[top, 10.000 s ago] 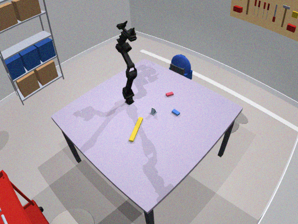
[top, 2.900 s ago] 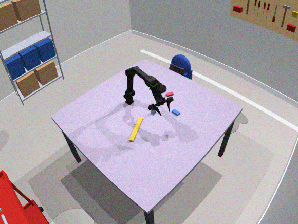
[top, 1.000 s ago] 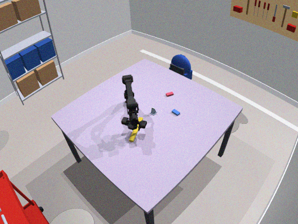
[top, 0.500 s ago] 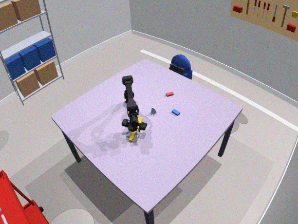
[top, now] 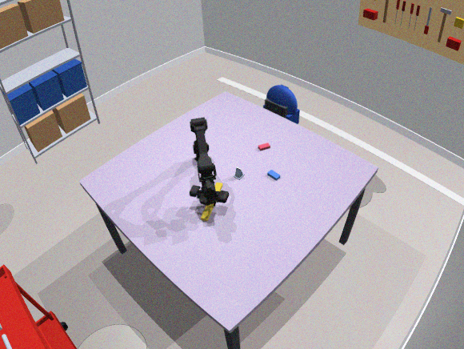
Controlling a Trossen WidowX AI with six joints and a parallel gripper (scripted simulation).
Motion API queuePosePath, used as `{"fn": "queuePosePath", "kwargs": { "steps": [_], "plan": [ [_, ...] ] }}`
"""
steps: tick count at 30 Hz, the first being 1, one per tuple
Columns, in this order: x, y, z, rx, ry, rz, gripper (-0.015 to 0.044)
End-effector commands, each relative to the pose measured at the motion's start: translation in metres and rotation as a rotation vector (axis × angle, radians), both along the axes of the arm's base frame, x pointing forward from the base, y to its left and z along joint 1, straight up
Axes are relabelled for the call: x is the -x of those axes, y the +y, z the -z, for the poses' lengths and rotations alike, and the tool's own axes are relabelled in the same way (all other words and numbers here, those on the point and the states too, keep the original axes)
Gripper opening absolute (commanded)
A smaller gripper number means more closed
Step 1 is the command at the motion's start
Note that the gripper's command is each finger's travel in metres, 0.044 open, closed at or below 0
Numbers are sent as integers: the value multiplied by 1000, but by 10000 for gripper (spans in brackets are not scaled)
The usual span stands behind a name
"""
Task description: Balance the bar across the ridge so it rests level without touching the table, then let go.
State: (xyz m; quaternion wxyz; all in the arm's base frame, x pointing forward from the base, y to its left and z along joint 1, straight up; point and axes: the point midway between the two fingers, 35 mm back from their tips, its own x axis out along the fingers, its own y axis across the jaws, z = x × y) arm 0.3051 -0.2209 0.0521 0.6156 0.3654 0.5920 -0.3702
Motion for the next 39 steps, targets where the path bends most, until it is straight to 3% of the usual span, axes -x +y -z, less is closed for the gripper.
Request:
{"fn": "queuePosePath", "kwargs": {
  "steps": [1,7,11,39],
  "plan": [
    [0,0,0,0,-1,0,144],
    [0,0,0,0,-1,0,104],
    [-1,-1,-6,0,-1,0,0],
    [-1,-1,-79,-2,-3,-4,0]
  ]
}}
